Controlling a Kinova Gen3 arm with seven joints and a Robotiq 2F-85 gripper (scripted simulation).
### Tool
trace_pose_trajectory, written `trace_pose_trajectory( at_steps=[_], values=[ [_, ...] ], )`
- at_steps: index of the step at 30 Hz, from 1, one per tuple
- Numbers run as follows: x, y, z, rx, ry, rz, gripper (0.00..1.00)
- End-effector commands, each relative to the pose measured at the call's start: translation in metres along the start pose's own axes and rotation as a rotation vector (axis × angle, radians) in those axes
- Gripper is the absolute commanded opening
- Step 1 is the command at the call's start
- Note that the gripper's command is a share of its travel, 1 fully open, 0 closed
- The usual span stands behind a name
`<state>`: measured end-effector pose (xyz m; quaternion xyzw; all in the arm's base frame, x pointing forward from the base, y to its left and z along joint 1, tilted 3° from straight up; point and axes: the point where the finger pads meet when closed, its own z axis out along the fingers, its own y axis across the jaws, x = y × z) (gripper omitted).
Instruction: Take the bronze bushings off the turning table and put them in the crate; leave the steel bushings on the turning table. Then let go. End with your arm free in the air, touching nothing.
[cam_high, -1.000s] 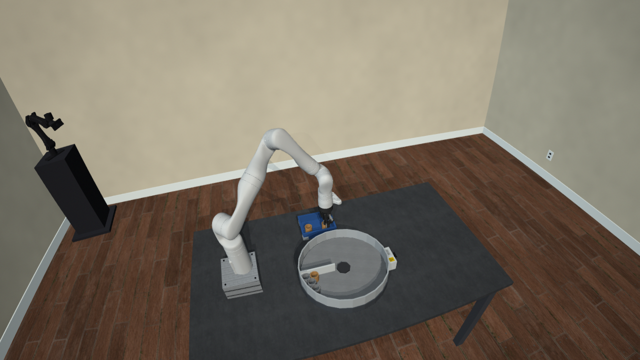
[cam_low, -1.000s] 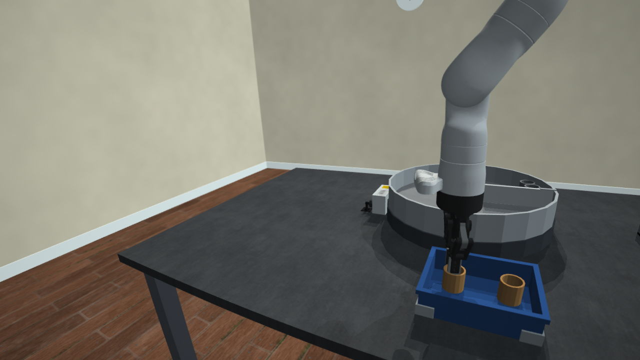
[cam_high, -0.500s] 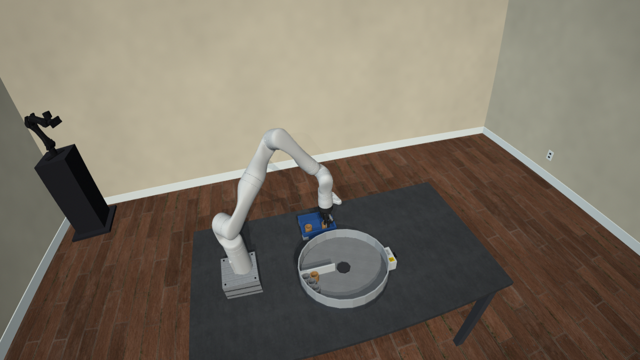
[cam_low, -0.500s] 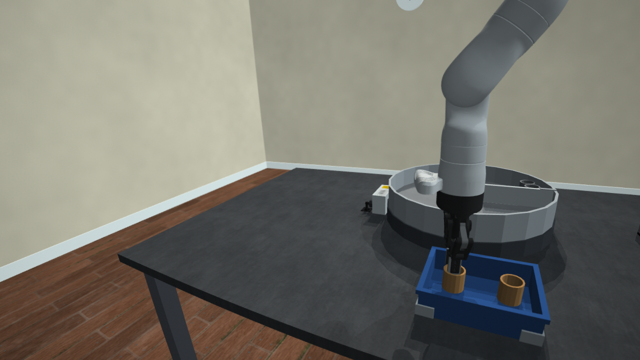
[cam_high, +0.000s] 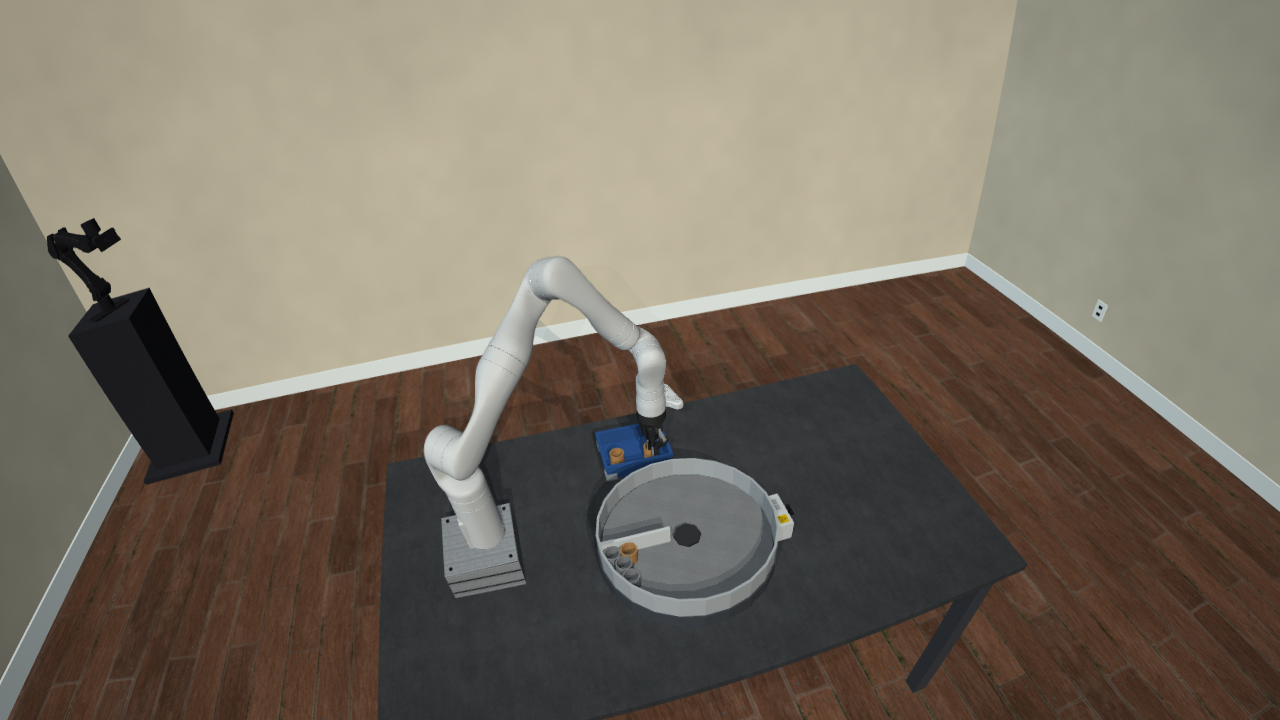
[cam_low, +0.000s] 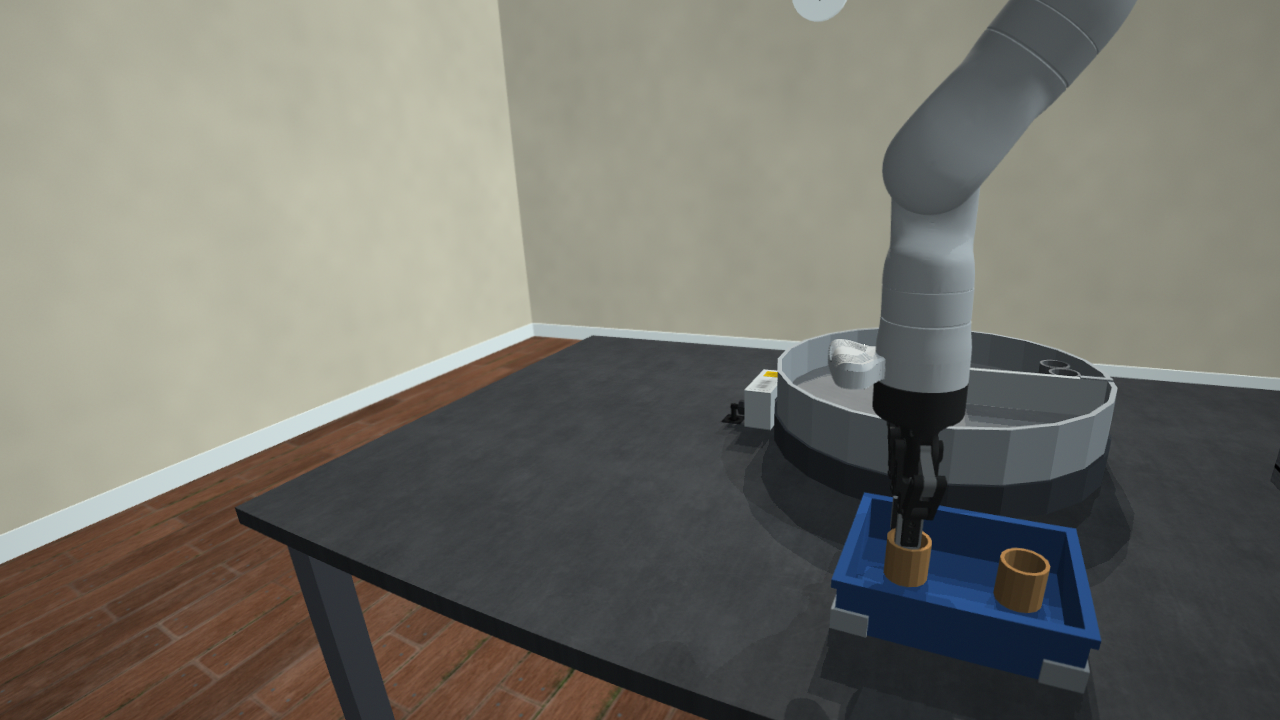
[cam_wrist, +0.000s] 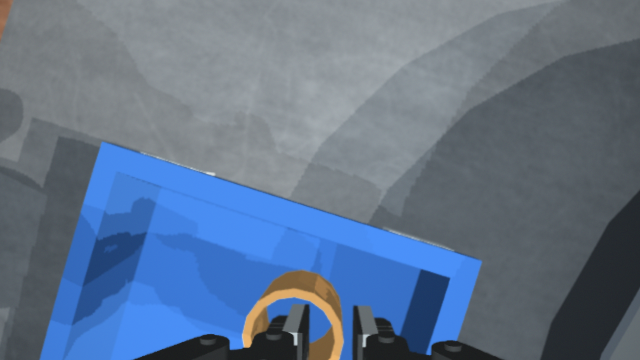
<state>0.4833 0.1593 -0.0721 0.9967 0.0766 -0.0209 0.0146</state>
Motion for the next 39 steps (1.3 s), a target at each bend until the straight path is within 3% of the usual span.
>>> trace_pose_trajectory(
  at_steps=[1, 39],
  values=[
    [0.0007, -0.0002, -0.0010, 0.001, 0.002, 0.000, 0.19],
    [0.0006, -0.0005, -0.0059, 0.001, 0.002, 0.000, 0.19]
  ],
)
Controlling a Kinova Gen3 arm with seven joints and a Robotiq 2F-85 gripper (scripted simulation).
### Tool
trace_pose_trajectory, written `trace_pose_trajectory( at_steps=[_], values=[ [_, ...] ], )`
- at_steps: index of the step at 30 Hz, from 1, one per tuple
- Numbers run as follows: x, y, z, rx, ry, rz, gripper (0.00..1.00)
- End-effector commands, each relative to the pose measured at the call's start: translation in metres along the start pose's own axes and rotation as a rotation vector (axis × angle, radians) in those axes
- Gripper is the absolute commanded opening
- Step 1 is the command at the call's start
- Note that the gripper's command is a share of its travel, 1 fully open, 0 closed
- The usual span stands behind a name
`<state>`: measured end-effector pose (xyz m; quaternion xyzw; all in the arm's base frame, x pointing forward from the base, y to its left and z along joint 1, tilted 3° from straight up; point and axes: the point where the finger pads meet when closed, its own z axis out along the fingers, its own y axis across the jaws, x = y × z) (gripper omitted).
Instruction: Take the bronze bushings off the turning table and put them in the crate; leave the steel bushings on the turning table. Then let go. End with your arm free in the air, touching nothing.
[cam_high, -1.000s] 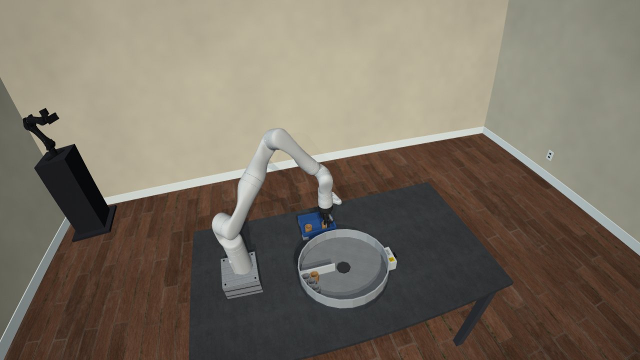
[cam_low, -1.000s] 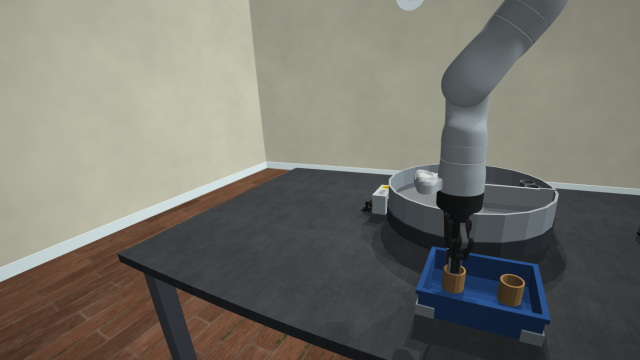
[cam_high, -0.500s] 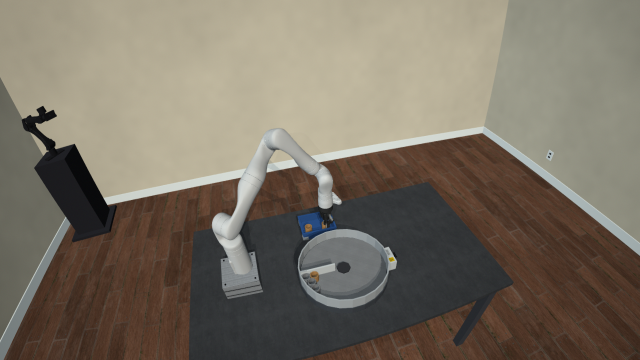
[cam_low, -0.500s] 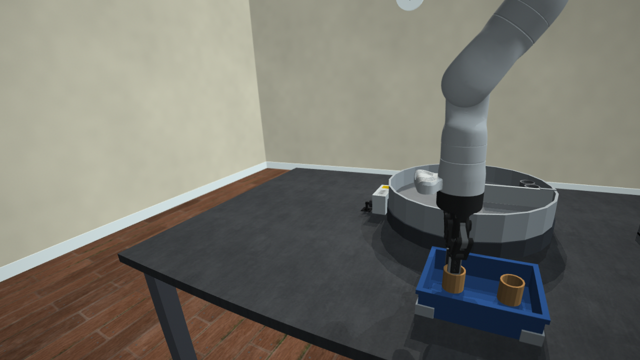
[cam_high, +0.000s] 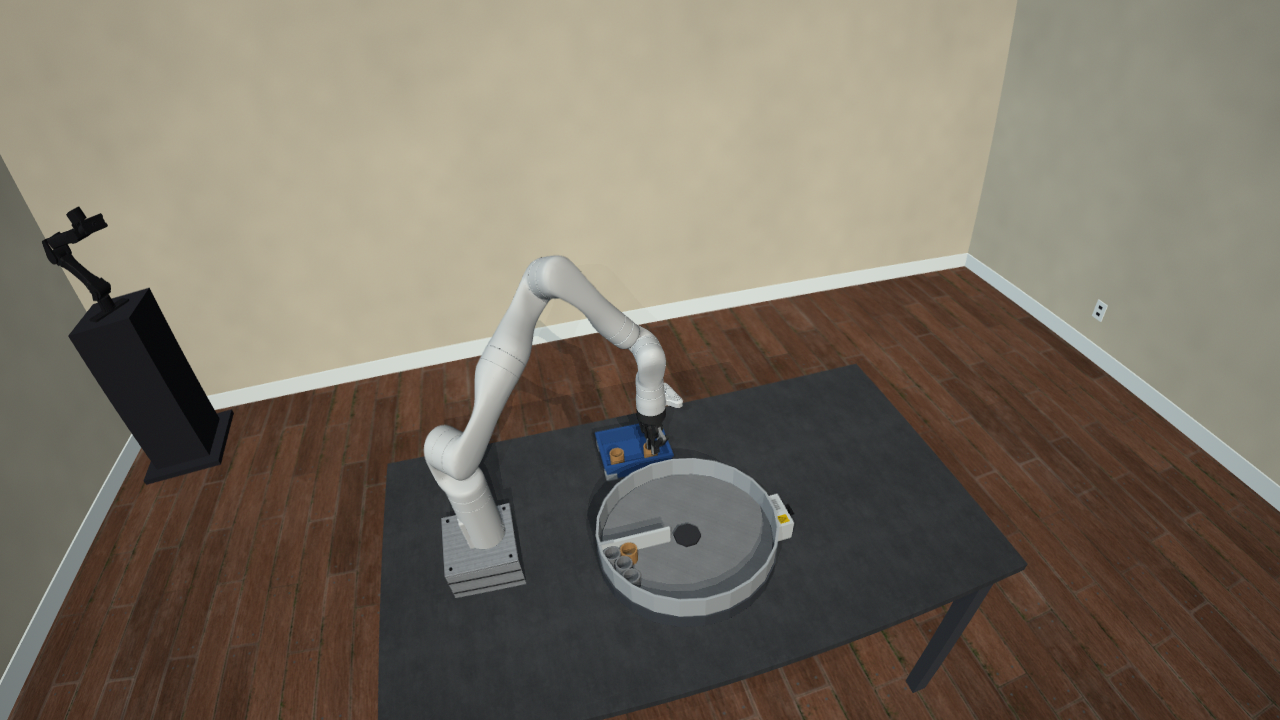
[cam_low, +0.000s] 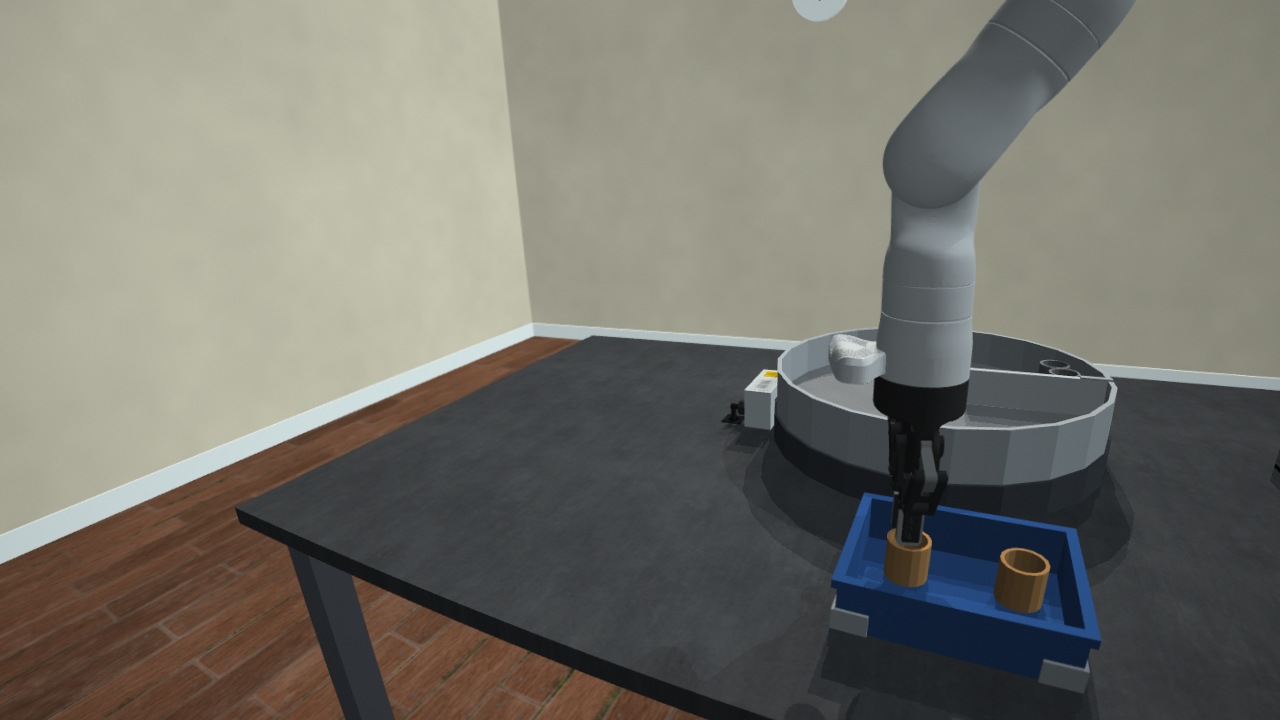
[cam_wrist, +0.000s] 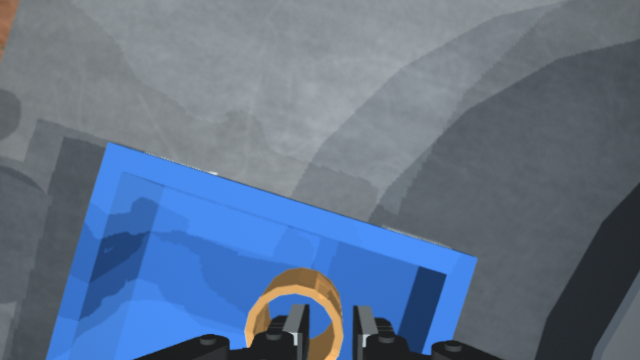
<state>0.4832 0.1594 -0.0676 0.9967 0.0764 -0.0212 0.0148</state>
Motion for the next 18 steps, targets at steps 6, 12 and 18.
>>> trace_pose_trajectory(
  at_steps=[6, 12, 18],
  values=[
    [0.0009, -0.0005, -0.0014, 0.001, 0.003, 0.000, 0.19],
    [0.0007, -0.0008, -0.0063, 0.001, 0.003, 0.000, 0.19],
    [0.0007, -0.0008, -0.0063, 0.001, 0.003, 0.000, 0.19]
  ],
)
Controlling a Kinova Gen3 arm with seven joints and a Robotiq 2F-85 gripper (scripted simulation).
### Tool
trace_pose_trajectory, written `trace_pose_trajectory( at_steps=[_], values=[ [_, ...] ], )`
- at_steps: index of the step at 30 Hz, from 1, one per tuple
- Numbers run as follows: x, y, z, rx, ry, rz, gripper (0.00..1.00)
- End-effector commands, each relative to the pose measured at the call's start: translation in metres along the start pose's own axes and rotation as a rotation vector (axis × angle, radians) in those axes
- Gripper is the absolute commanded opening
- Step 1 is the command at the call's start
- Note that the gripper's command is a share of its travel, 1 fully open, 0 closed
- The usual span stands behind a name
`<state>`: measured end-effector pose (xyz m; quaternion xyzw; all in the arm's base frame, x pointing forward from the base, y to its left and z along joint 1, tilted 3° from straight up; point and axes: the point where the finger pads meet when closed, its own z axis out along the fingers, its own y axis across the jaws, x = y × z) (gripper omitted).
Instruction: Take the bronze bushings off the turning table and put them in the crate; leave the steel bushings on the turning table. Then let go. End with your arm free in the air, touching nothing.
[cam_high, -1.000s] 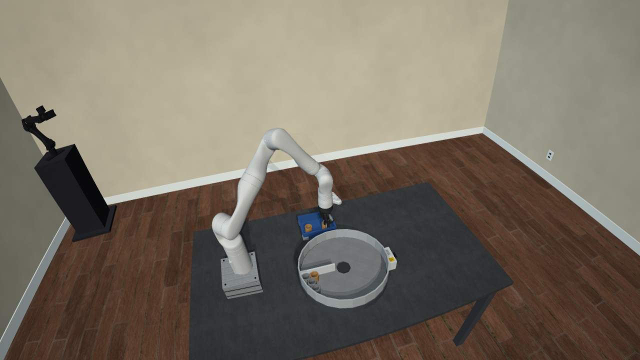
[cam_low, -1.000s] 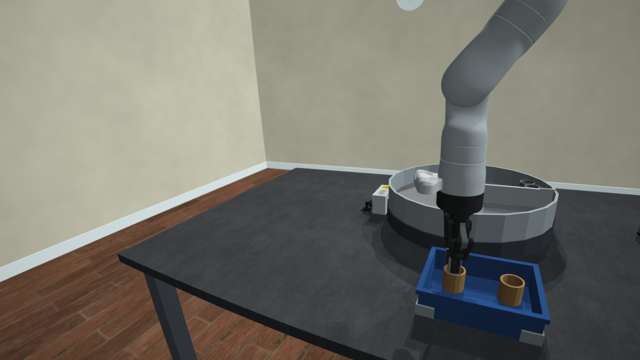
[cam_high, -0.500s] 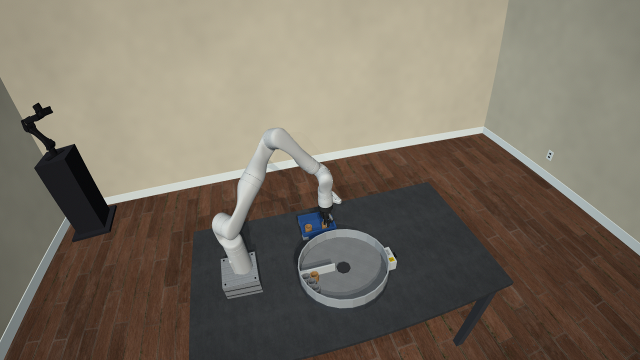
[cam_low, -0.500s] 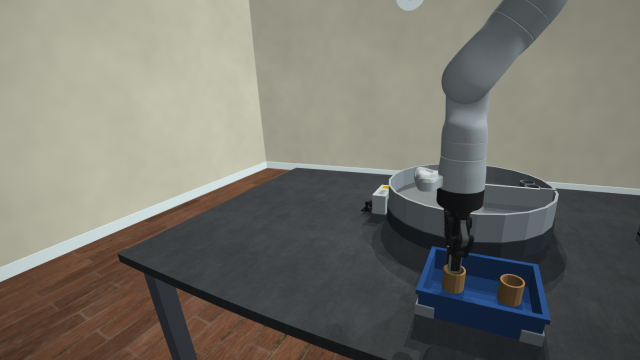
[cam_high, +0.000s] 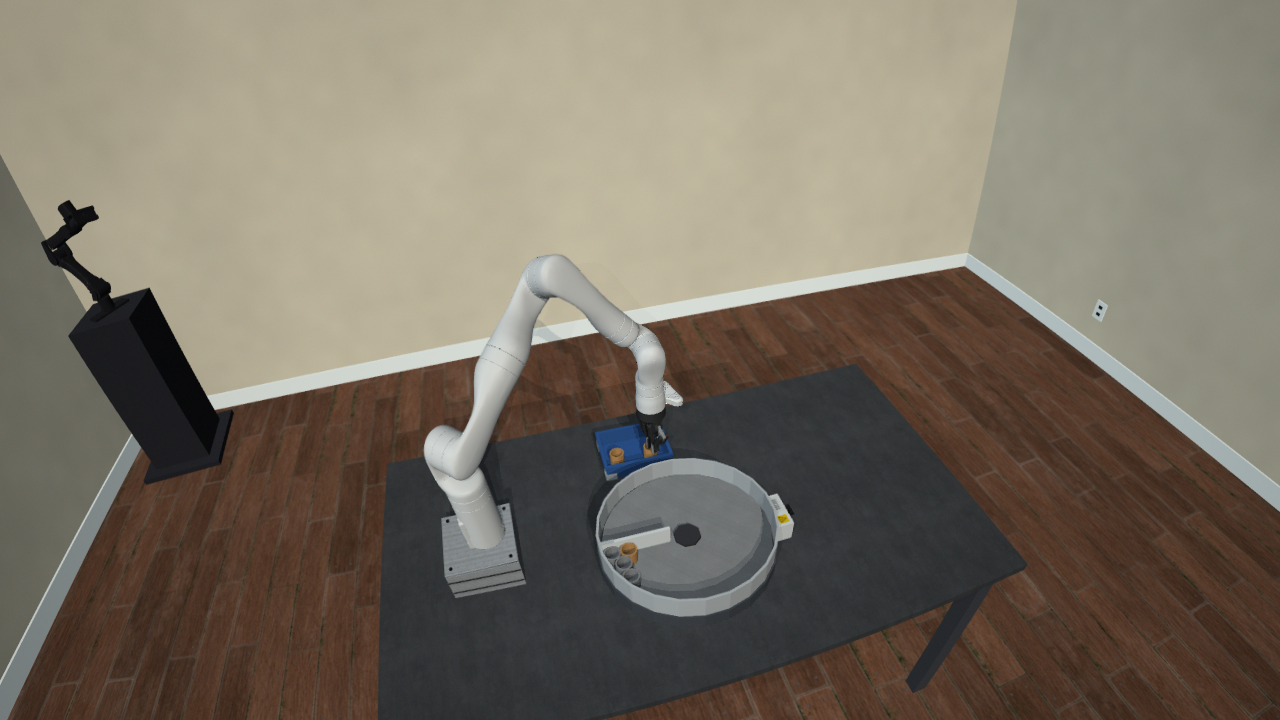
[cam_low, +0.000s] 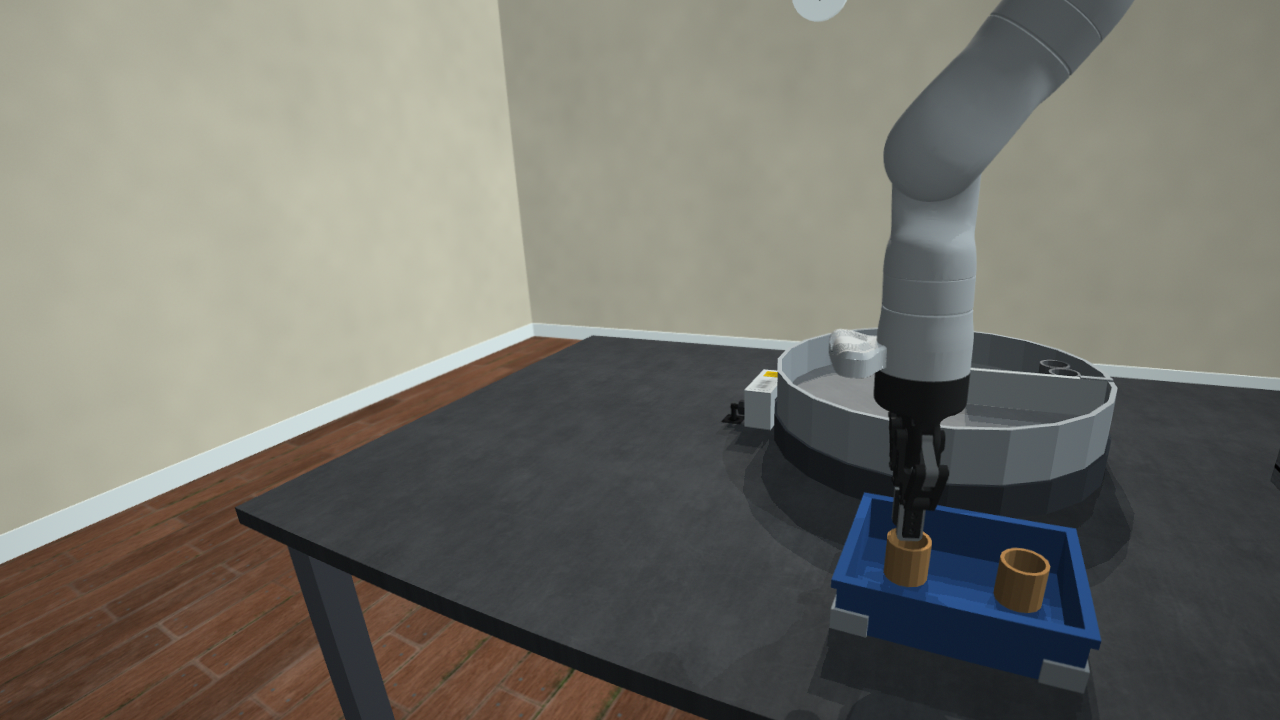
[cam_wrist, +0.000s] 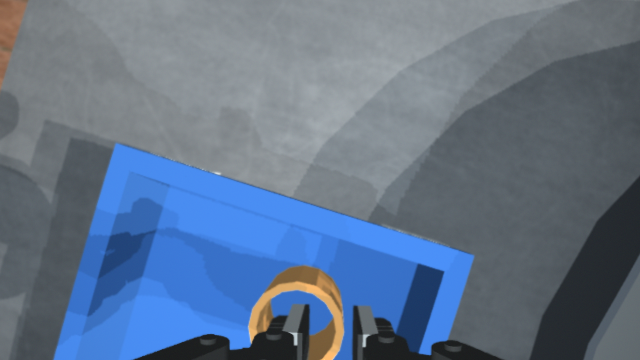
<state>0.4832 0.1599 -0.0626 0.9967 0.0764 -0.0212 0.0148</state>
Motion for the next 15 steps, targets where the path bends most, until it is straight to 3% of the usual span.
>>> trace_pose_trajectory(
  at_steps=[1, 15],
  values=[
    [0.0009, -0.0004, -0.0013, 0.001, 0.003, 0.000, 0.19],
    [0.0006, -0.0007, -0.0062, 0.001, 0.002, 0.000, 0.19]
  ],
)
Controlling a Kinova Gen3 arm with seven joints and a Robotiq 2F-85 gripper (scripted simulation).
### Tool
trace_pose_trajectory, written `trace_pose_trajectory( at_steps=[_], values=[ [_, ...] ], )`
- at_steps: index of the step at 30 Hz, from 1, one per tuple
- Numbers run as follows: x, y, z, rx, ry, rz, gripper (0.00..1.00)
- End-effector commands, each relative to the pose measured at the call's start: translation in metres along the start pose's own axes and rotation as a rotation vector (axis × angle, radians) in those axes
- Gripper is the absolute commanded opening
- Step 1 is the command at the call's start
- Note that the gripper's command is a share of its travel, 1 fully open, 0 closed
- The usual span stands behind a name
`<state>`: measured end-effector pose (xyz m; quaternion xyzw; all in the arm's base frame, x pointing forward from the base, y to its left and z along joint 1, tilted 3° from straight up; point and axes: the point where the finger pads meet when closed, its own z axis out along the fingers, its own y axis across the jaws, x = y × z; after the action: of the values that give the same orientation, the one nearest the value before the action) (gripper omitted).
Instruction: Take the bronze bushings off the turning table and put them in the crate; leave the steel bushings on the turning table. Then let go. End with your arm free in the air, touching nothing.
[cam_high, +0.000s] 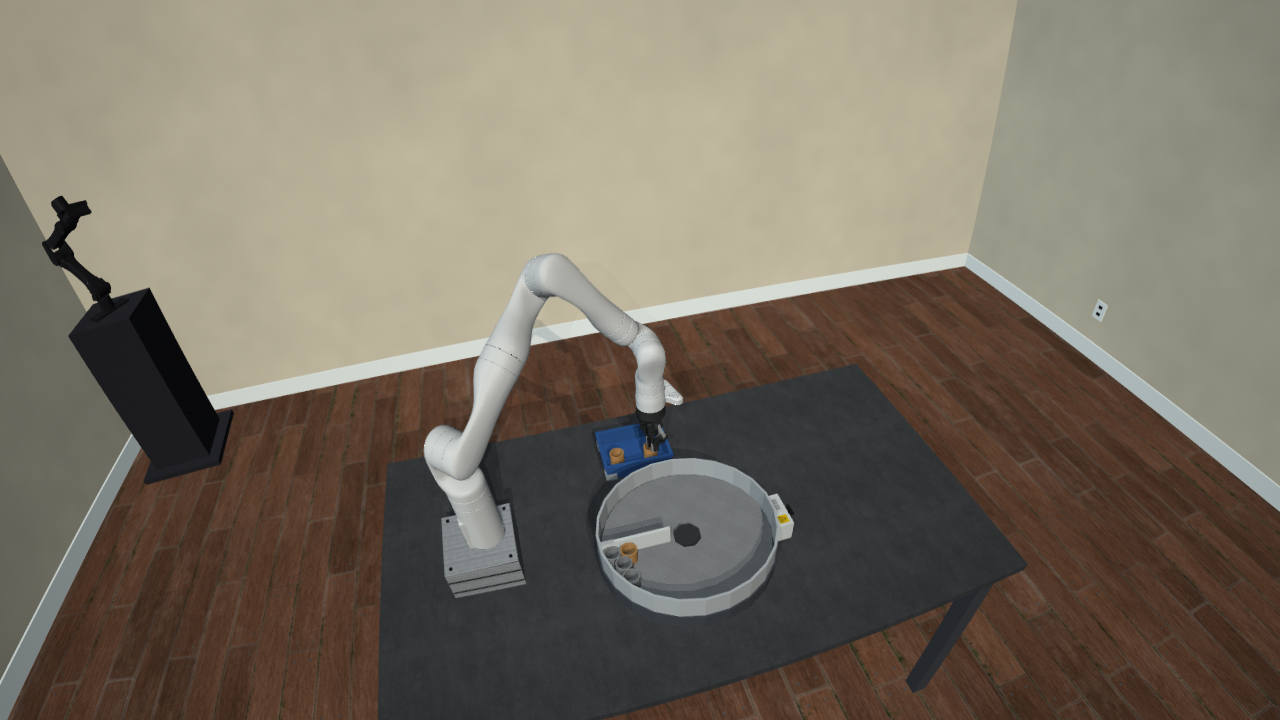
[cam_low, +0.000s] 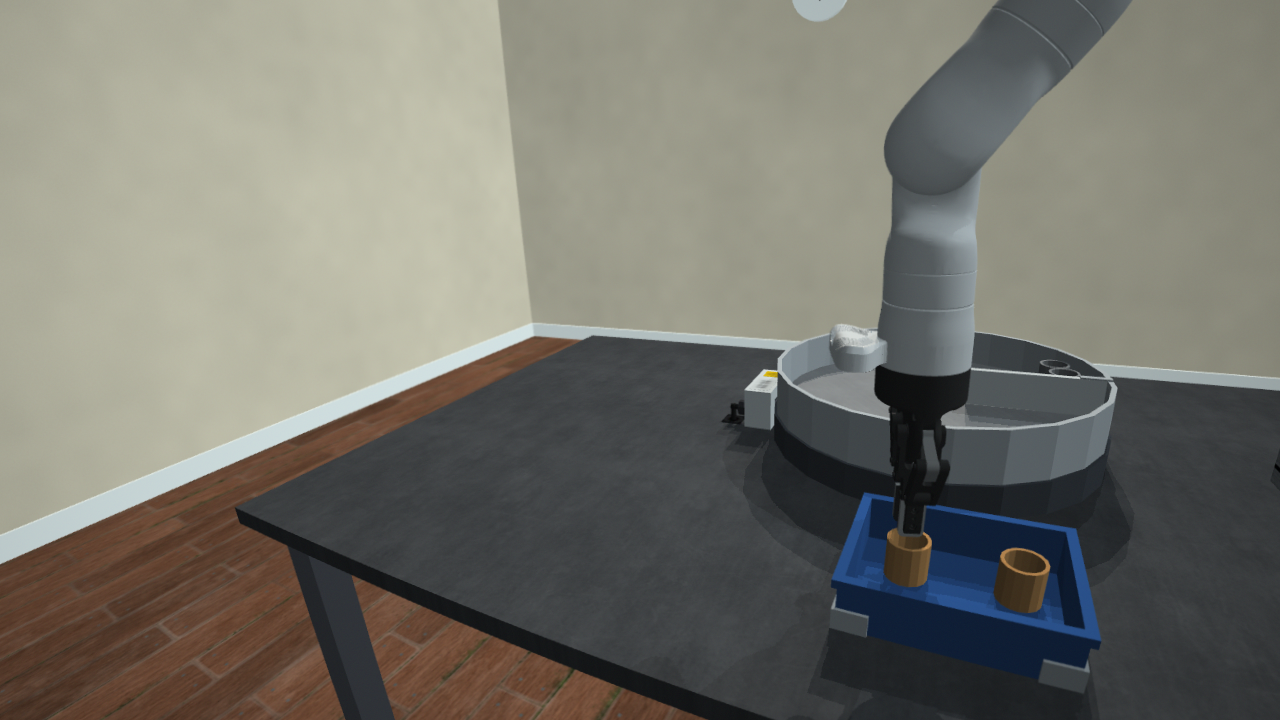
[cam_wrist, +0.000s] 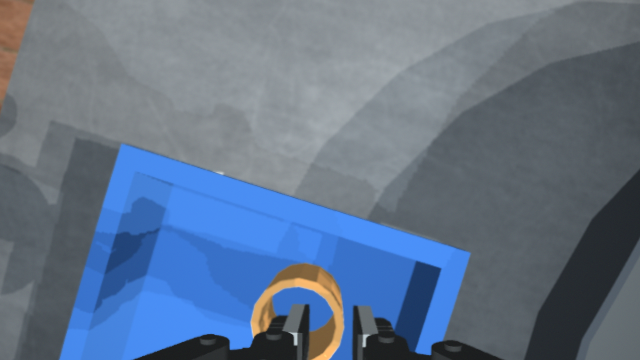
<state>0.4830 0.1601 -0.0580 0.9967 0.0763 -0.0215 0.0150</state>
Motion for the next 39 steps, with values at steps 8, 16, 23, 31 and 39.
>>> trace_pose_trajectory(
  at_steps=[8, 16, 23, 31, 39],
  values=[
    [0.001, -0.001, -0.002, 0.001, 0.003, -0.001, 0.19],
    [0.001, -0.001, -0.006, 0.001, 0.003, -0.001, 0.19],
    [0.001, -0.001, -0.006, 0.001, 0.003, -0.001, 0.19],
    [0.001, -0.001, -0.047, 0.001, 0.003, -0.001, 0.19],
    [0.001, -0.001, -0.047, 0.001, 0.003, -0.001, 0.19]
  ],
)
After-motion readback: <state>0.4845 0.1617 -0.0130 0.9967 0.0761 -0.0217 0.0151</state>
